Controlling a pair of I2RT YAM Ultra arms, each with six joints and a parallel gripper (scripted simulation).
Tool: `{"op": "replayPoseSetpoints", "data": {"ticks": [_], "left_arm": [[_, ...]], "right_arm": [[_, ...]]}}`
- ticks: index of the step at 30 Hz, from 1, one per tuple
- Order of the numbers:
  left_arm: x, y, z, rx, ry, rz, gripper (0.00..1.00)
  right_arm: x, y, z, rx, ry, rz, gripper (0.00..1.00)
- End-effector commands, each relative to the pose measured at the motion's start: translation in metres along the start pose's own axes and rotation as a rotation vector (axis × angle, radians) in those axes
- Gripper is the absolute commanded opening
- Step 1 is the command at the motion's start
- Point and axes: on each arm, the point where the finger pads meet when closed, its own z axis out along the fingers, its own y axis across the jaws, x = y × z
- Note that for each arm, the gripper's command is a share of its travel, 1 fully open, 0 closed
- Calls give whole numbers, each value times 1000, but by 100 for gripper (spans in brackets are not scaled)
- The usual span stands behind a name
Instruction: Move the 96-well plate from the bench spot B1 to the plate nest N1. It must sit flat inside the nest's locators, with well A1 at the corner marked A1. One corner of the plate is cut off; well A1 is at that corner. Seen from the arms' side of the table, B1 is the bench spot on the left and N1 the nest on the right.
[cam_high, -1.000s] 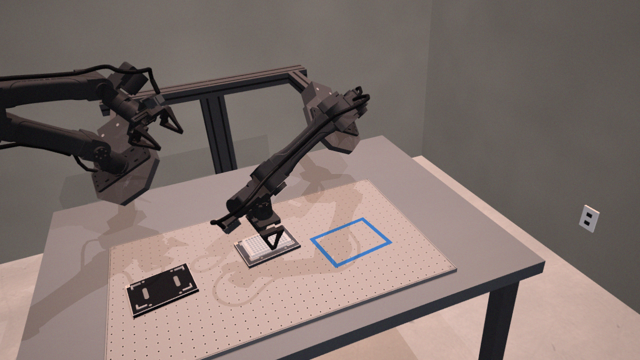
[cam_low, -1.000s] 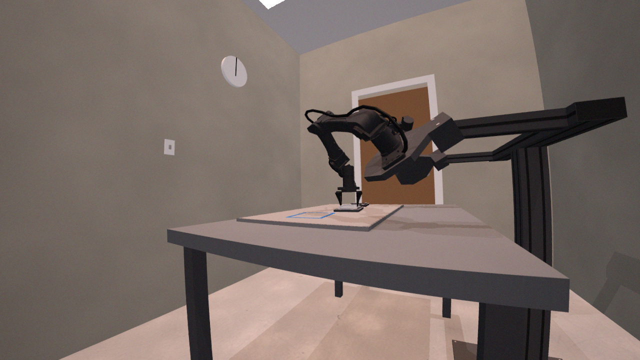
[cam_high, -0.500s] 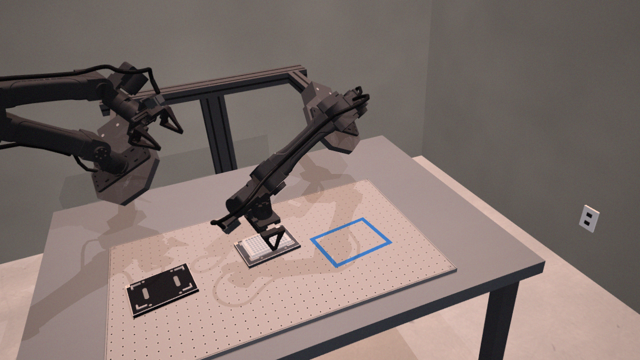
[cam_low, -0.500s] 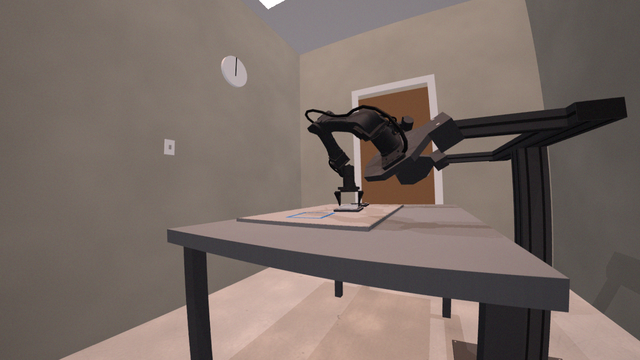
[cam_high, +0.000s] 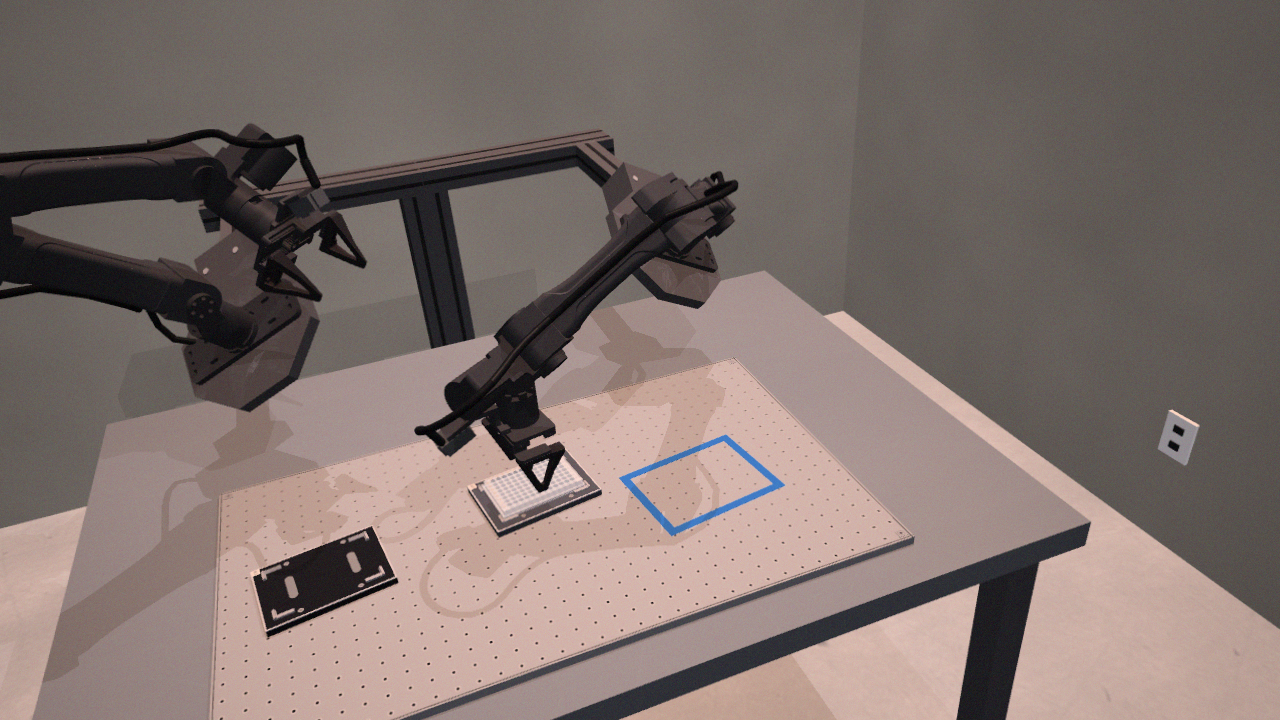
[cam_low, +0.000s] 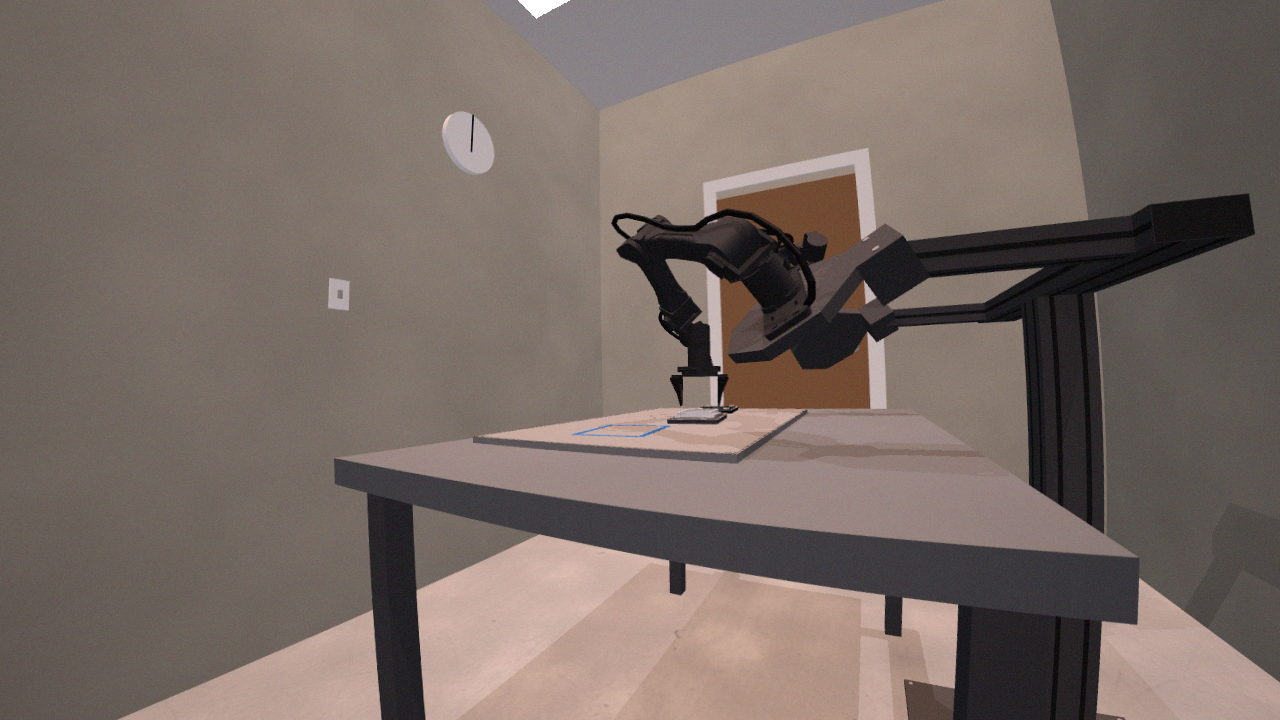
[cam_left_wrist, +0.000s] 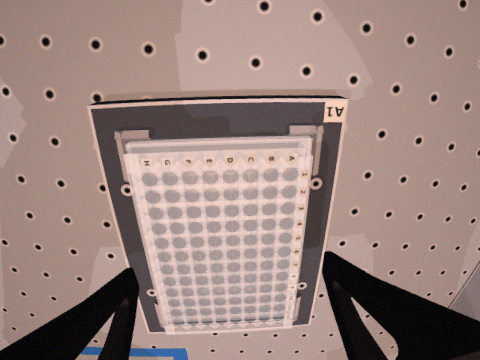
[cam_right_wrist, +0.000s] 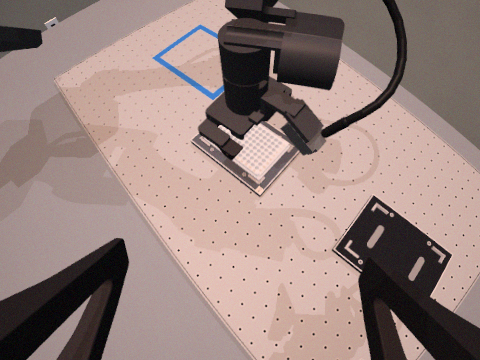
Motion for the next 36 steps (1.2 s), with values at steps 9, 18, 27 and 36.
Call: {"op": "replayPoseSetpoints", "data": {"ticks": [9, 18, 27, 36], "left_arm": [[-10, 18, -93, -8, -51, -9, 100], [2, 4, -91, -2, 2, 28, 100], [-1, 16, -94, -40, -50, -37, 100], [45, 47, -98, -110, -134, -185, 100]], "right_arm": [[-5, 2, -2, 5, -3, -8, 100], [-5, 2, -2, 5, -3, -8, 100], [-17, 27, 9, -53, 24, -8, 100], [-45, 66, 89, -88, 126, -42, 100]]}}
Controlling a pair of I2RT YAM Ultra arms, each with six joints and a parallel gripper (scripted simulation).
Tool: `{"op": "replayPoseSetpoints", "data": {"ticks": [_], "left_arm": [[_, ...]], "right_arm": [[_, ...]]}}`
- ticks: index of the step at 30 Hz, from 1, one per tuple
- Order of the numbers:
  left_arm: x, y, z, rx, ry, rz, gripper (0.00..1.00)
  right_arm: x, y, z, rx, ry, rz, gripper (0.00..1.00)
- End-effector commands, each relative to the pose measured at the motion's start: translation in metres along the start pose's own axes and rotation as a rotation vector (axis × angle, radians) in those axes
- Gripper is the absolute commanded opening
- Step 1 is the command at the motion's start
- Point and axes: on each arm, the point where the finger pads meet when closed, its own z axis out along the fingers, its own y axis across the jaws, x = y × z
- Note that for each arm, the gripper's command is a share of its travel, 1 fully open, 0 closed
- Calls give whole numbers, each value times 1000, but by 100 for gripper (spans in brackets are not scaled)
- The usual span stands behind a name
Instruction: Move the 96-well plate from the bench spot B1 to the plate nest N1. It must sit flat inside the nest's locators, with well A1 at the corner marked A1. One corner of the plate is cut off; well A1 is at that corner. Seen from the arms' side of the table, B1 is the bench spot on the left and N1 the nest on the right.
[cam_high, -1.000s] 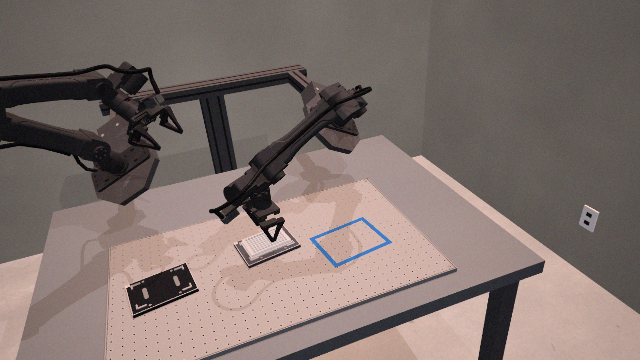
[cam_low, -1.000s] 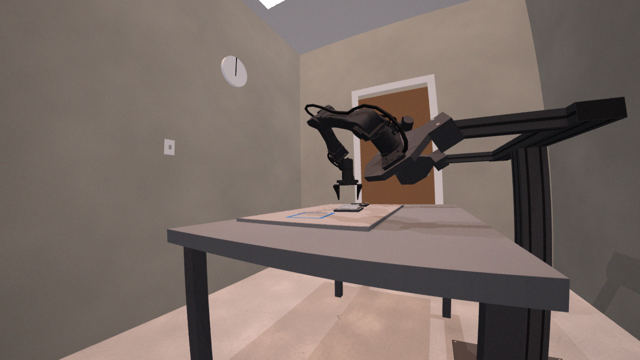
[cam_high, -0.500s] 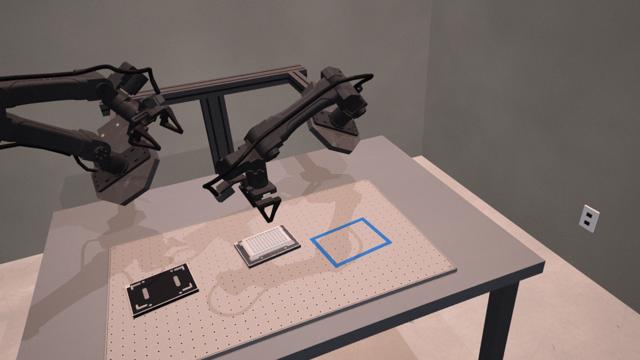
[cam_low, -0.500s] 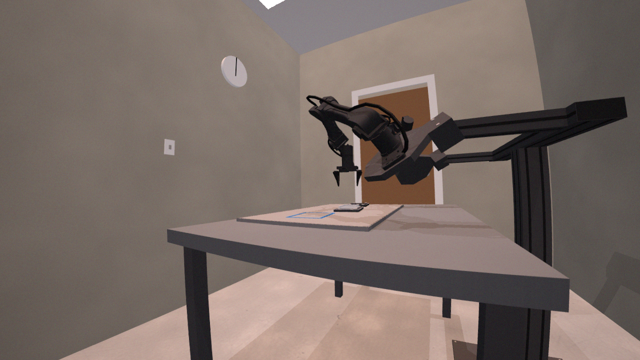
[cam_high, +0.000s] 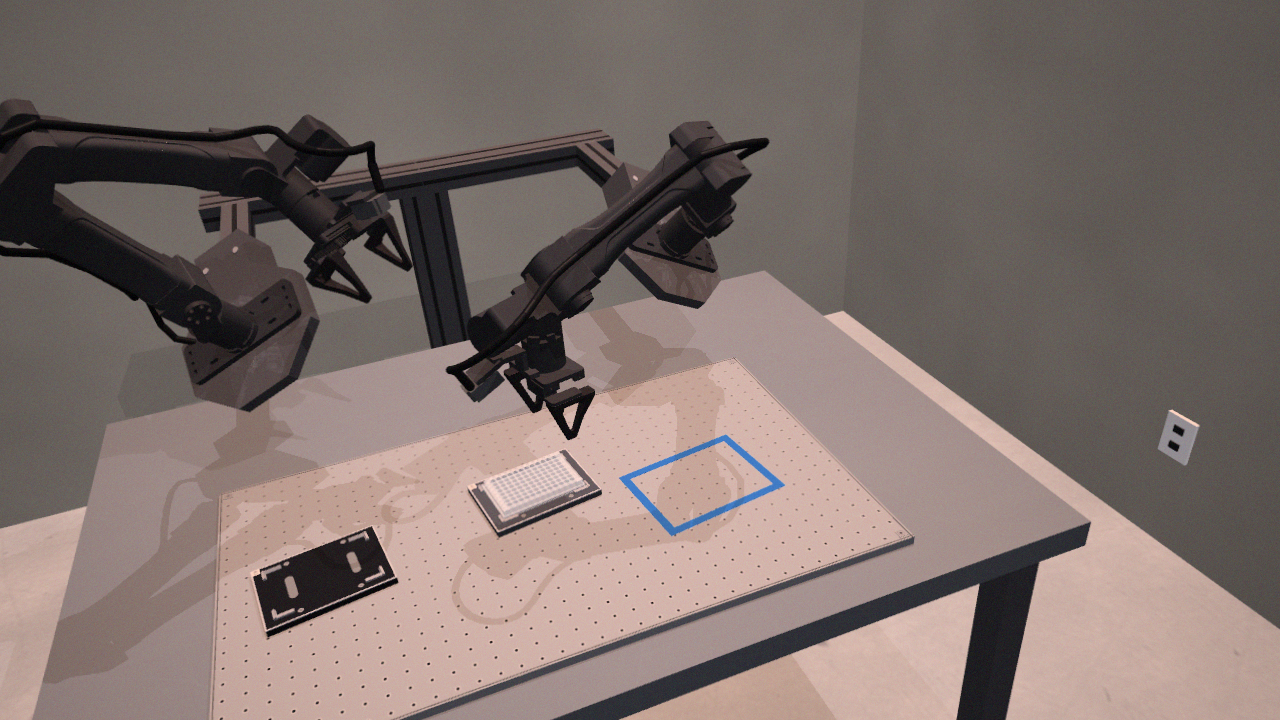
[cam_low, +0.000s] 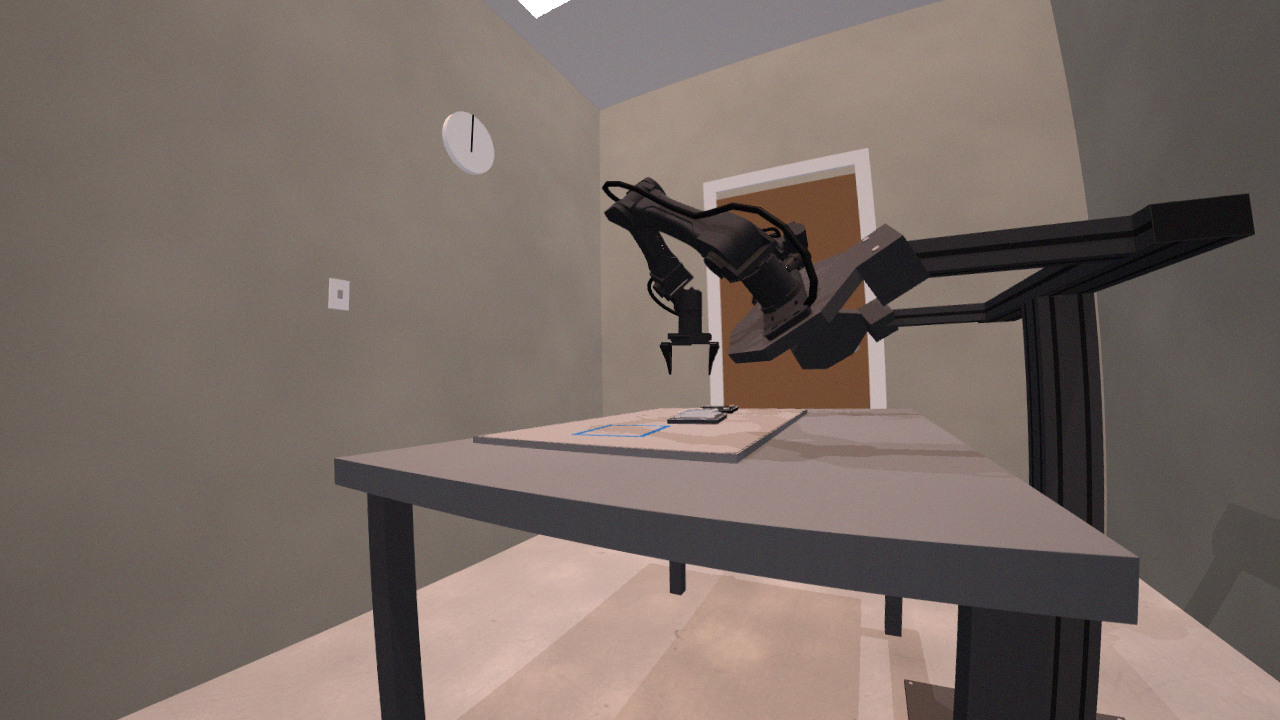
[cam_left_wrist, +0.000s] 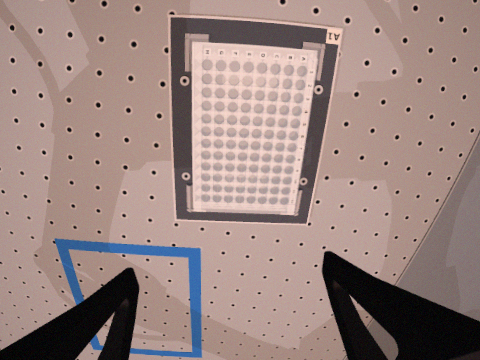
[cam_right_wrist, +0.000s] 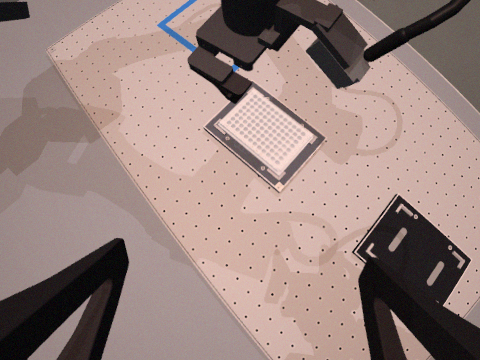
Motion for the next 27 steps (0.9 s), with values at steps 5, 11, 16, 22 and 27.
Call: {"op": "replayPoseSetpoints", "data": {"ticks": [5, 11, 16, 22, 27], "left_arm": [[44, 54, -22, -119, -169, -205, 100], [82, 72, -22, -135, -218, -286, 100], [139, 90, -24, -155, -264, -361, 100], [201, 112, -24, -173, -316, -480, 100], [240, 132, -29, -202, -379, -581, 100]], "right_arm": [[-42, 30, 101, -67, 31, -25, 100], [-34, 11, 160, -30, 93, -8, 100], [-19, -7, 207, 0, 140, 2, 100], [0, -21, 238, 23, 183, 9, 100], [9, -26, 250, 32, 202, 12, 100]]}}
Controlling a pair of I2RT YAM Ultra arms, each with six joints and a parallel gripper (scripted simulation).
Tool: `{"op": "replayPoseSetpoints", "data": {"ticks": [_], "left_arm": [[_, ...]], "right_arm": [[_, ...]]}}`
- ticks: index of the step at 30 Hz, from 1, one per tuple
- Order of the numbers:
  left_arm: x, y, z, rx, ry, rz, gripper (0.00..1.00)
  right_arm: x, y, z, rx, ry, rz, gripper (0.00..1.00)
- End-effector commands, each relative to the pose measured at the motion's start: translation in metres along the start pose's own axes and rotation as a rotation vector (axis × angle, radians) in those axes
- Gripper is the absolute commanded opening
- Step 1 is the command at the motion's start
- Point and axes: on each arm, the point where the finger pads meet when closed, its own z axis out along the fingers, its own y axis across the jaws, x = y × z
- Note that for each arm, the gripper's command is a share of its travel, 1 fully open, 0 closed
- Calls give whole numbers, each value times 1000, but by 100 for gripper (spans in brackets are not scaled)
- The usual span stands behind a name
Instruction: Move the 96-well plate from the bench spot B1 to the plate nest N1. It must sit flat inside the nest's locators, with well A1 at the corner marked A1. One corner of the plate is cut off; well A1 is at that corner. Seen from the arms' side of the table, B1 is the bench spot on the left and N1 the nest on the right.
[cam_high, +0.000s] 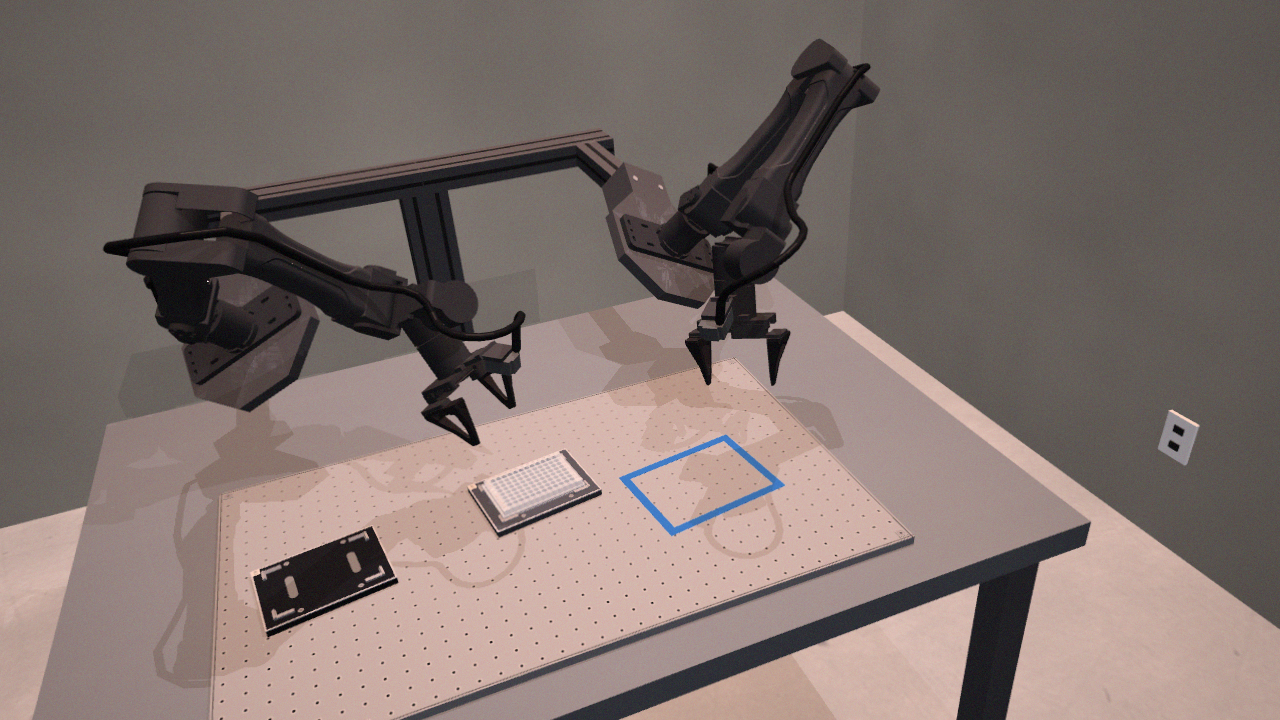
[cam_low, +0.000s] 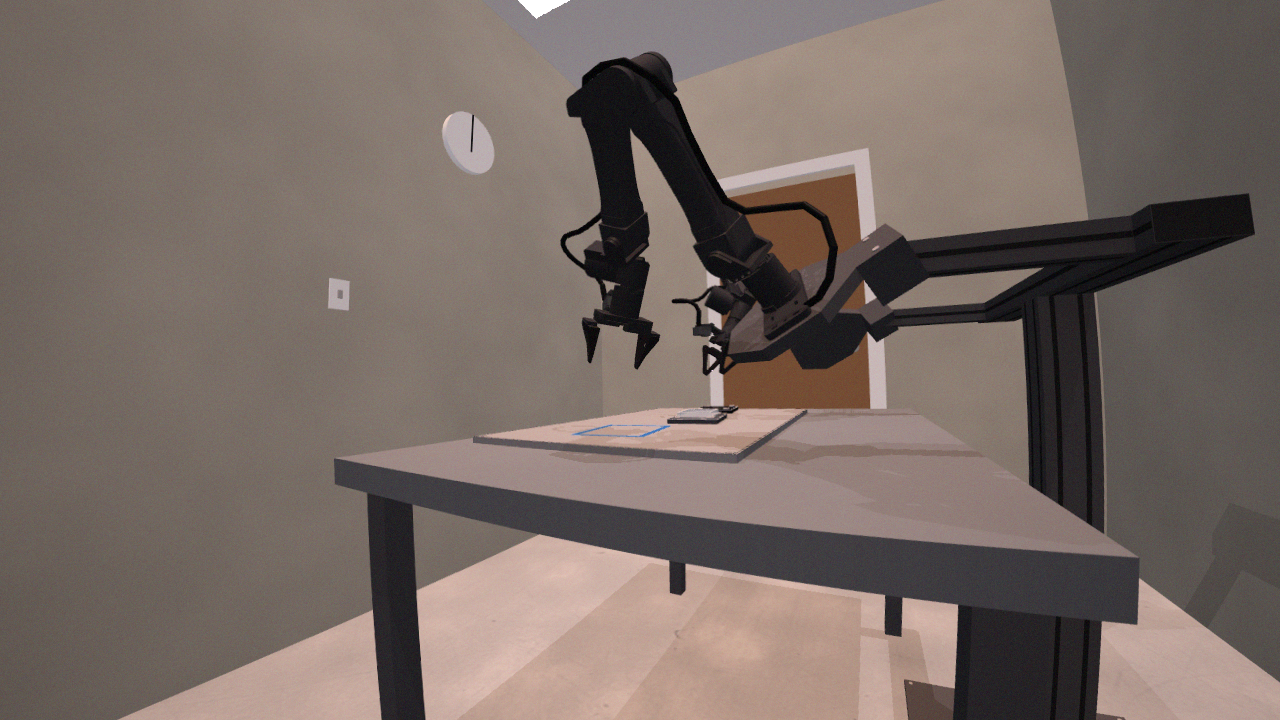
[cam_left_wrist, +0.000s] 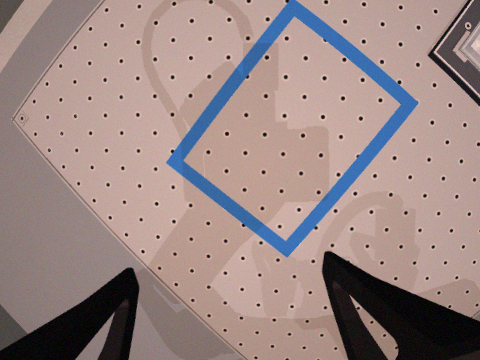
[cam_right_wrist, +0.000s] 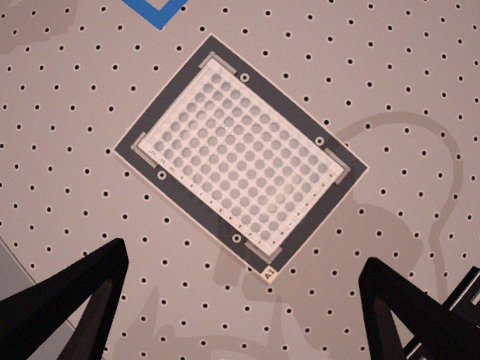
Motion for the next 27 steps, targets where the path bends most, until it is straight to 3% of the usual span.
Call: {"op": "replayPoseSetpoints", "data": {"ticks": [1, 11, 16, 18, 27], "left_arm": [[-14, 7, -7, 31, -143, -10, 100], [10, 125, -40, -63, -411, -307, 100], [39, 174, -39, -114, -435, -441, 100], [39, 174, -39, -114, -435, -441, 100], [109, 265, -48, -256, -440, -657, 100]], "right_arm": [[-25, 5, 2, -17, -76, 3, 100], [-22, 4, 9, -14, -64, 3, 100], [-20, 4, 9, -14, -57, -3, 100], [-20, 4, 9, -14, -57, -3, 100], [-20, 4, 9, -13, -57, 1, 100]]}}
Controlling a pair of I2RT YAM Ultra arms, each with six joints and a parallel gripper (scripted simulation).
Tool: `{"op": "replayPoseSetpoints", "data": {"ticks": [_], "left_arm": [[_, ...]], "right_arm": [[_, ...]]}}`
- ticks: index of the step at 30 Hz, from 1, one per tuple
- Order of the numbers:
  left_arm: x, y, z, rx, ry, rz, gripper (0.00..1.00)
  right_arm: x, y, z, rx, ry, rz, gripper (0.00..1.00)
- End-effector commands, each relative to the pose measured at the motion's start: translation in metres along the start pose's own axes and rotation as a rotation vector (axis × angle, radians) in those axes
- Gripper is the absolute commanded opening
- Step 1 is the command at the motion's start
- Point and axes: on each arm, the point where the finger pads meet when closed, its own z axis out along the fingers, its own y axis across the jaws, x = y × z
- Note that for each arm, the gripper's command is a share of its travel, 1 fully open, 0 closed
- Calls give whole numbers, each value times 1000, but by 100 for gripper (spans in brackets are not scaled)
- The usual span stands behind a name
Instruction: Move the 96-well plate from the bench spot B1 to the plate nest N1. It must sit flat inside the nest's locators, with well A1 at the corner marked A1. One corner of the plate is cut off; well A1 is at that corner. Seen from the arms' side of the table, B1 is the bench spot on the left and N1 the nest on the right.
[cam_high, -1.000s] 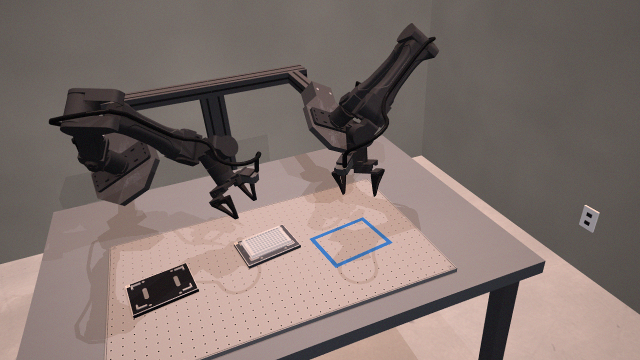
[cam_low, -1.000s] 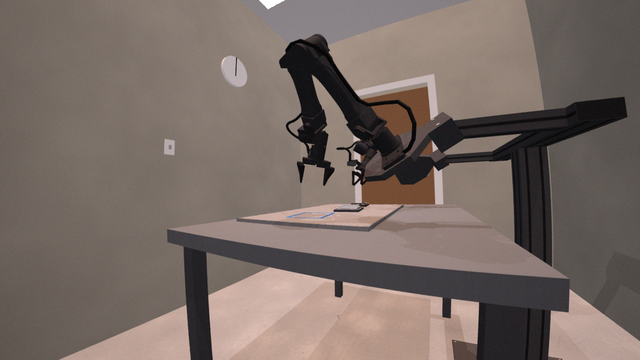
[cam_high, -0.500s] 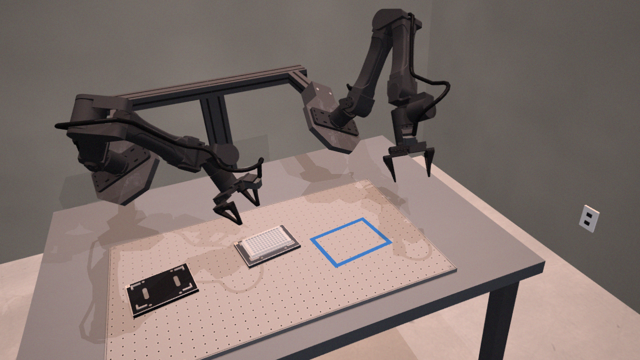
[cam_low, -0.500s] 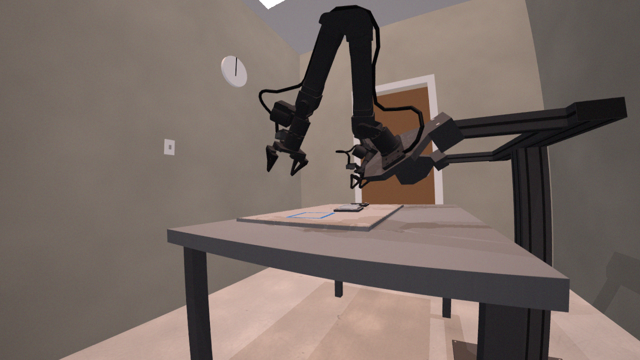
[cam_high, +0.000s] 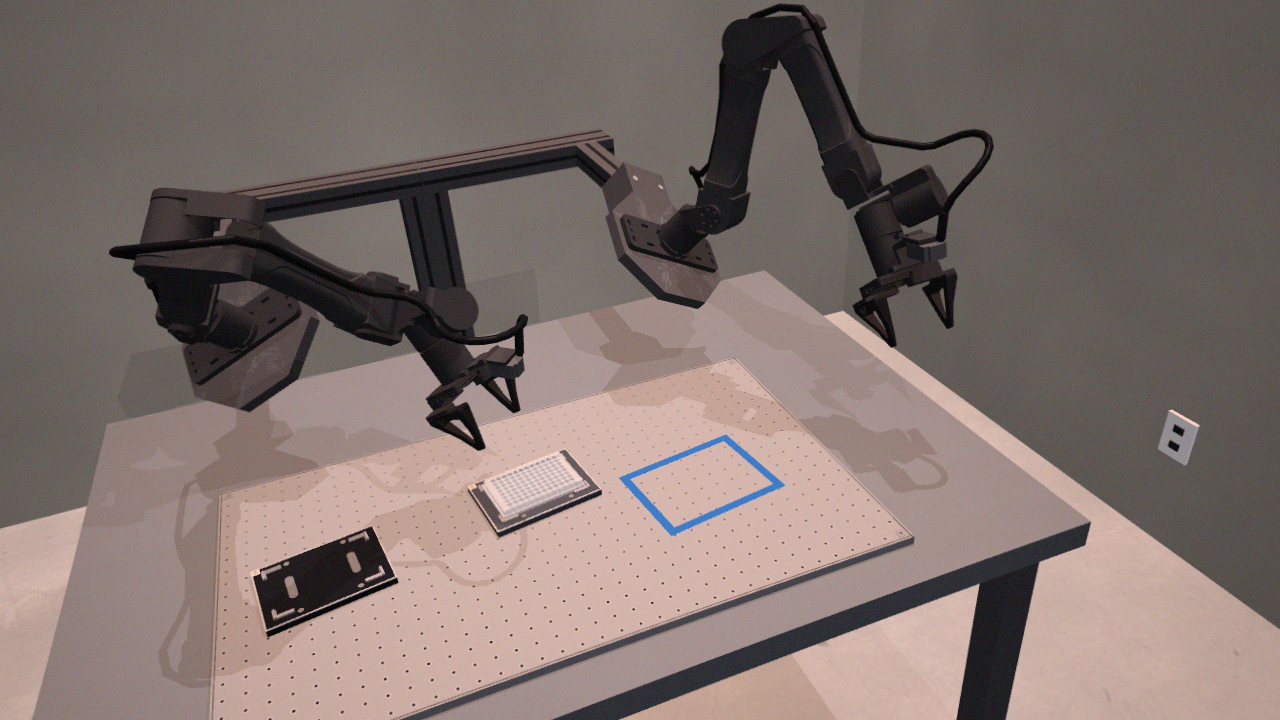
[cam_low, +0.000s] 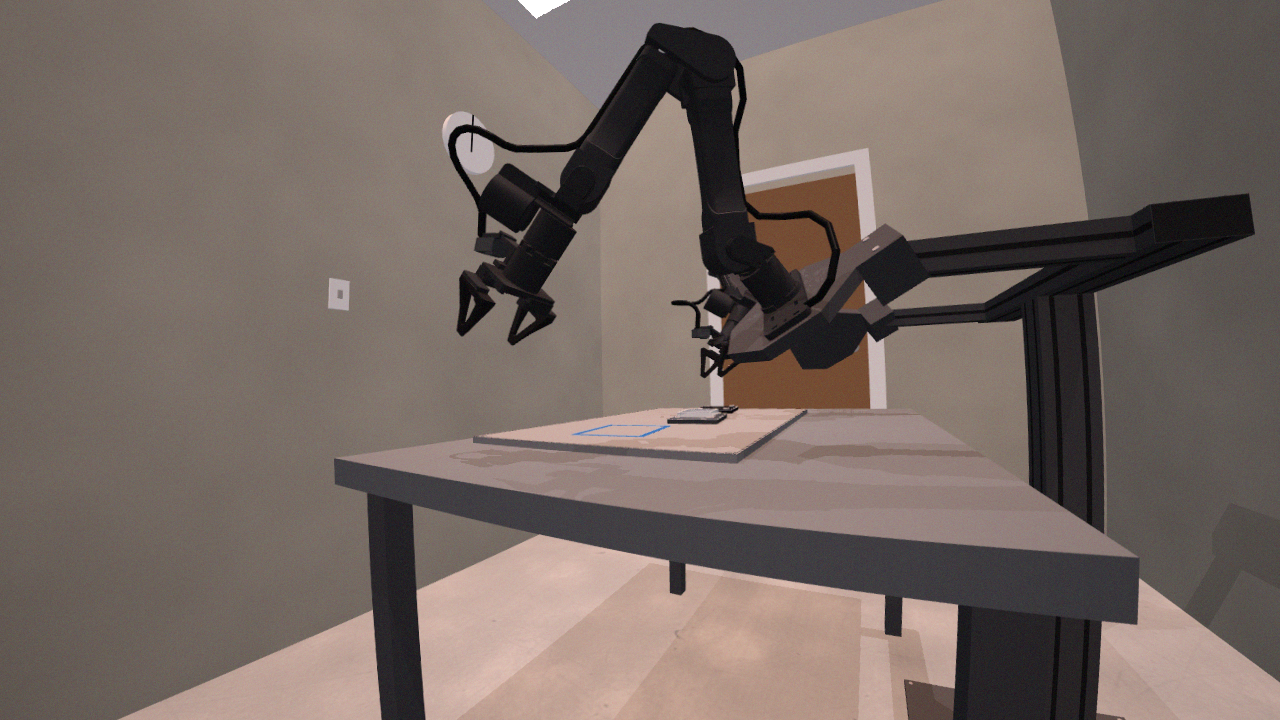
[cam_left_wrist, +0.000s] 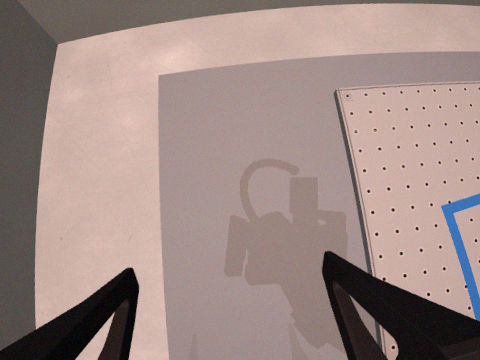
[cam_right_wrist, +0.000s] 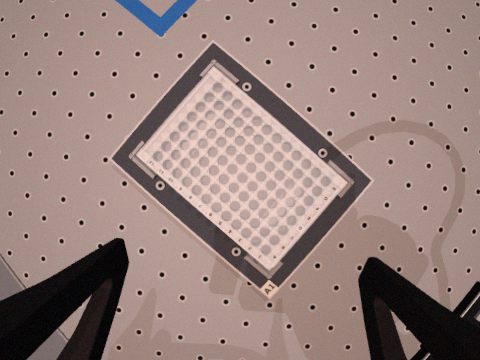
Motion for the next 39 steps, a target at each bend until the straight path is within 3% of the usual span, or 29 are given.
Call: {"op": "replayPoseSetpoints", "data": {"ticks": [1, 14, 19, 23, 25, 30, 39], "left_arm": [[-26, 17, 6, 45, -120, -68, 100], [-21, 32, 8, 17, -98, -77, 100], [-8, 16, 14, 43, -32, -155, 100], [-5, -28, 24, 133, 37, -244, 100], [-5, -28, 24, 133, 37, -244, 100], [1, -107, 27, 281, 158, -323, 100], [11, -232, -7, 471, 372, -323, 100]], "right_arm": [[-17, 3, 1, -6, -36, 13, 100], [-14, 1, -1, 0, -29, 12, 100], [1, 9, 3, -41, 47, -112, 100], [9, 9, 8, -86, 142, -270, 100], [9, 9, 8, -86, 142, -270, 100], [7, 6, 15, -134, 244, -454, 100], [-2, 2, 27, -182, 374, -693, 100]]}}
